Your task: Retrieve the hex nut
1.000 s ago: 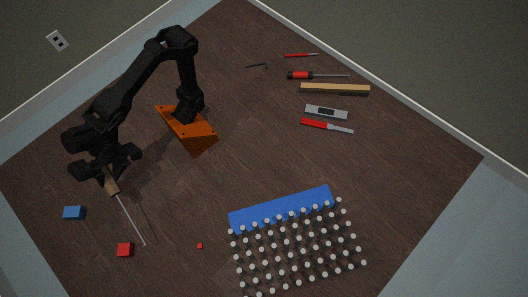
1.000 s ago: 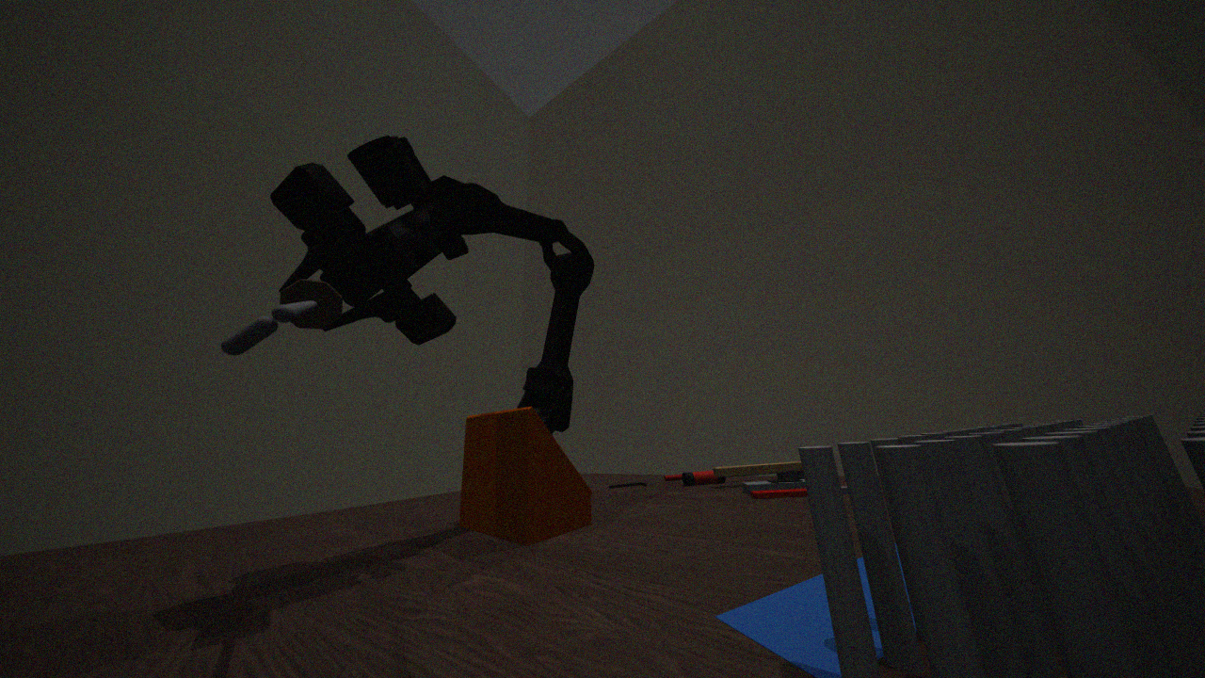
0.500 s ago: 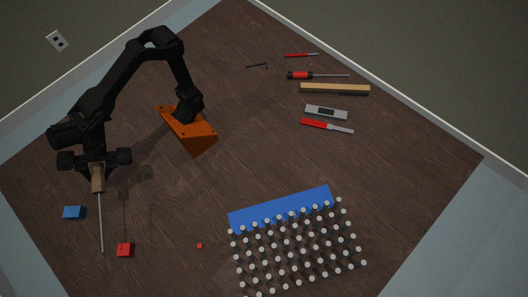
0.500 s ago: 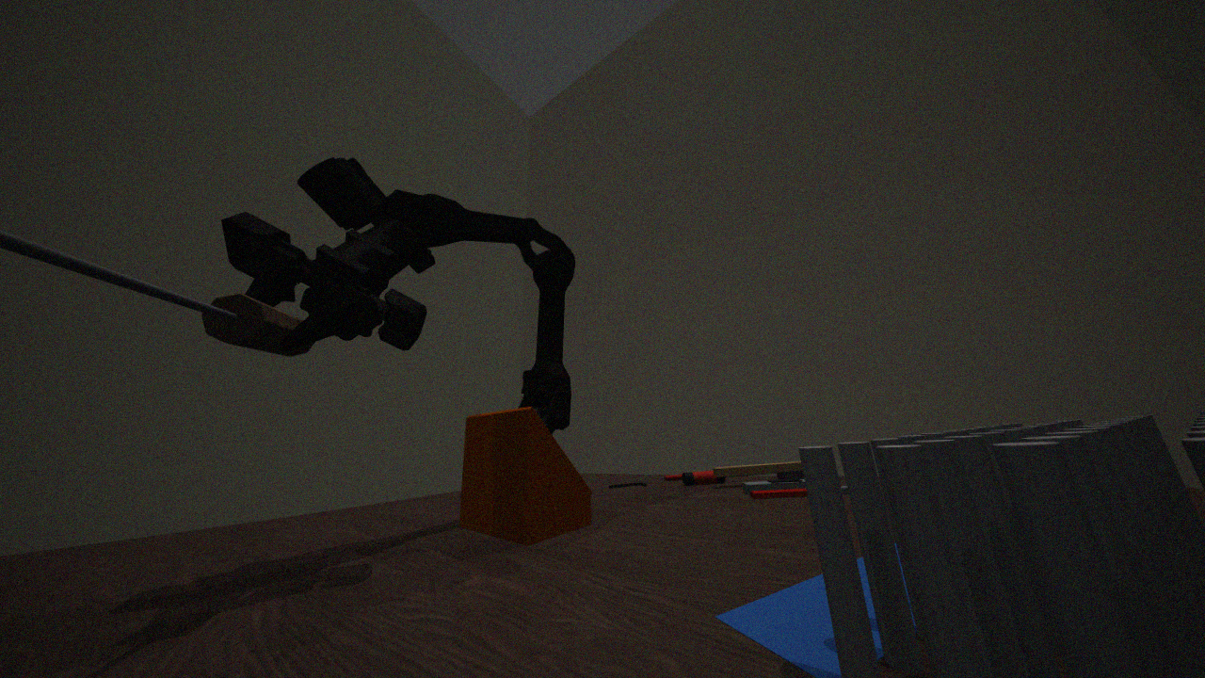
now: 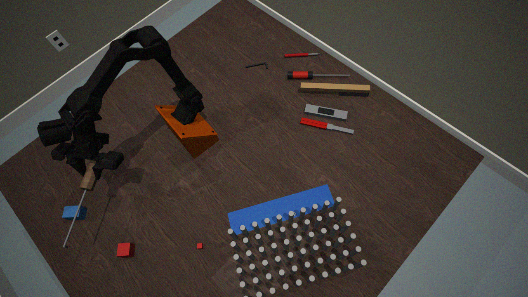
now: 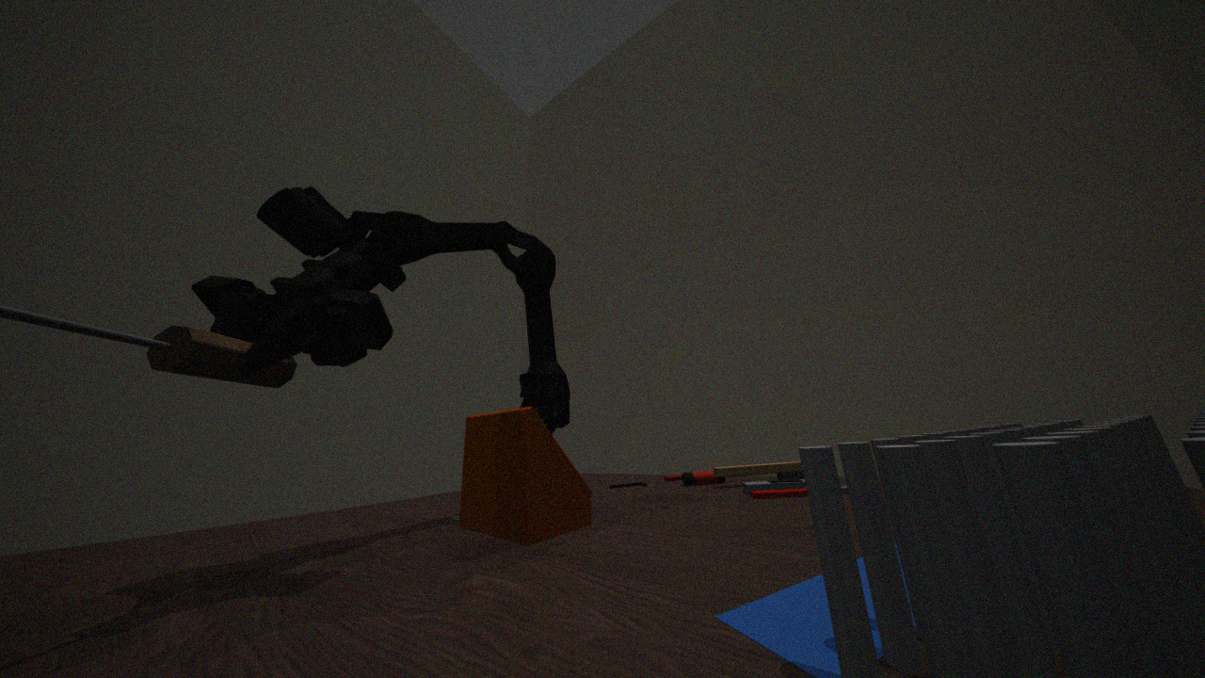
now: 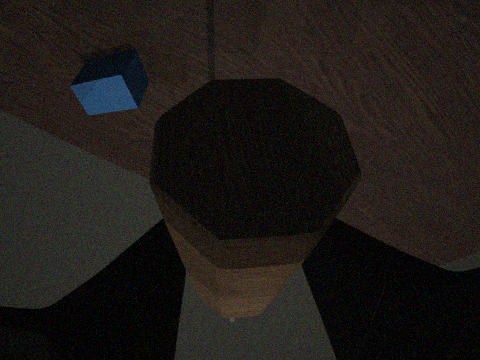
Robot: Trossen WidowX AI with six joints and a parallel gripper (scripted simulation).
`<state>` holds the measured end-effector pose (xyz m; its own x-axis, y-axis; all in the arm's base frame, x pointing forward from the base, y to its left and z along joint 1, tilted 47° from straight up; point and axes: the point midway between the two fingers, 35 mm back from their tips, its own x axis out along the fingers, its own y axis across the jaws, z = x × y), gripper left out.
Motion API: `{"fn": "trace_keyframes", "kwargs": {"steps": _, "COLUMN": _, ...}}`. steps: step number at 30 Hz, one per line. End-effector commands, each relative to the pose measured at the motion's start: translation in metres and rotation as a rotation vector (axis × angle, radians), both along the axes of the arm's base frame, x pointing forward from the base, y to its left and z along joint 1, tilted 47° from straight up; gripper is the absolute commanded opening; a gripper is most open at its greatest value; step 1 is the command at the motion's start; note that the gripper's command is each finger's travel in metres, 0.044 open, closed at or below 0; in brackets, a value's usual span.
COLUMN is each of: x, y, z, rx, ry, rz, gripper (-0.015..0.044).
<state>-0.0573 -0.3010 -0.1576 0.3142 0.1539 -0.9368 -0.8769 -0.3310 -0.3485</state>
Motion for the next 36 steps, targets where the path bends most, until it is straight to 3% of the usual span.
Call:
{"fn": "trace_keyframes", "kwargs": {"steps": 1, "x": -0.011, "y": 0.001, "z": -0.007, "rx": 0.036, "ry": 0.021, "rz": -0.128, "gripper": 0.0}}
{"fn": "trace_keyframes", "kwargs": {"steps": 7, "x": -0.02, "y": 0.007, "z": -0.015, "rx": 0.088, "ry": 0.037, "rz": -0.267, "gripper": 0.0}}
{"fn": "trace_keyframes", "kwargs": {"steps": 36, "x": -0.018, "y": 0.021, "z": -0.038, "rx": 0.087, "ry": 0.038, "rz": -0.267, "gripper": 0.0}}
